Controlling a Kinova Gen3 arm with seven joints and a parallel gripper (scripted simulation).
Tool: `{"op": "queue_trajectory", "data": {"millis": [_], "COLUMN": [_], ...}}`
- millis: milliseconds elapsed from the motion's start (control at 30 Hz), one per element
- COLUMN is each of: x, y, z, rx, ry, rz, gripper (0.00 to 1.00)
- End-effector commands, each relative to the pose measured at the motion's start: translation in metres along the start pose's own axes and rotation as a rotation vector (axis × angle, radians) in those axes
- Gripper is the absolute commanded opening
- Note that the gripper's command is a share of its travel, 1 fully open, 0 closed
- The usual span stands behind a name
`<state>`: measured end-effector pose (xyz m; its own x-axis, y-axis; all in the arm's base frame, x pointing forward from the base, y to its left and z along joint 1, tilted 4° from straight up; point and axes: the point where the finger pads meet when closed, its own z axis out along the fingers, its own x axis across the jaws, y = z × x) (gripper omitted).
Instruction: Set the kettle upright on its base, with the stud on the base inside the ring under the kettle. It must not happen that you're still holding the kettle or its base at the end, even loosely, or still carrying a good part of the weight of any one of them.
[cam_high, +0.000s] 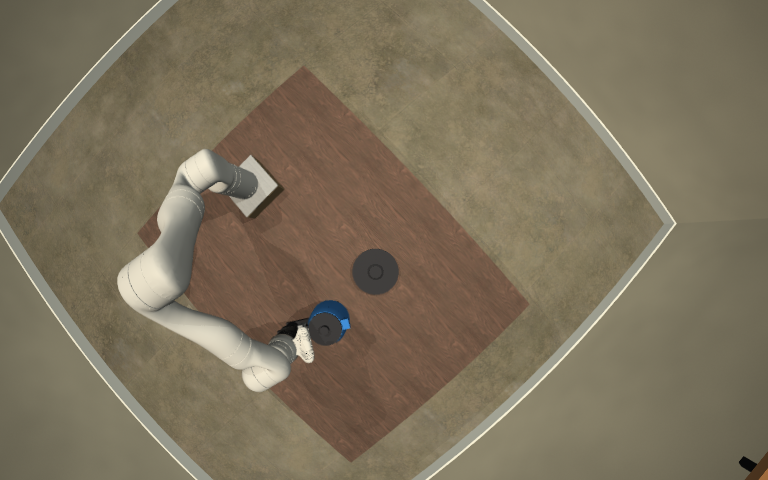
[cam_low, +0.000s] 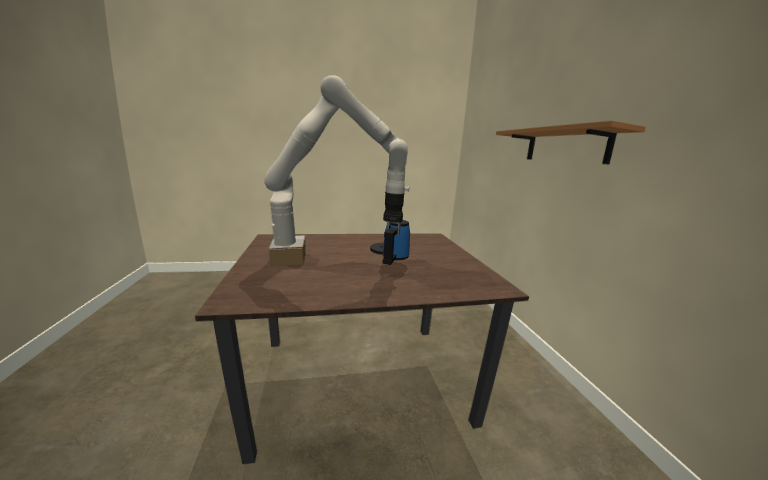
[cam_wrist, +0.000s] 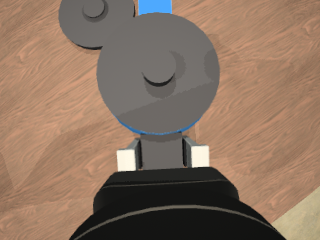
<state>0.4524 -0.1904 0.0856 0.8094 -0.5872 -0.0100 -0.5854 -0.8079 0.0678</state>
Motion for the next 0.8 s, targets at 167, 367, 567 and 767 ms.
{"op": "queue_trajectory", "data": {"millis": [167, 367, 567, 767], "x": [-0.015, -0.026, -0.034, -0.046], "y": [-0.025, -0.043, -0.056, -0.074], "z": [-0.002, -0.002, -0.002, -0.002], "rx": [0.001, 0.001, 0.001, 0.001], "ry": [0.003, 0.003, 0.003, 0.003], "rz": [-0.01, -0.01, -0.01, -0.01], "gripper": [0.0, 0.0, 0.0, 0.0]}}
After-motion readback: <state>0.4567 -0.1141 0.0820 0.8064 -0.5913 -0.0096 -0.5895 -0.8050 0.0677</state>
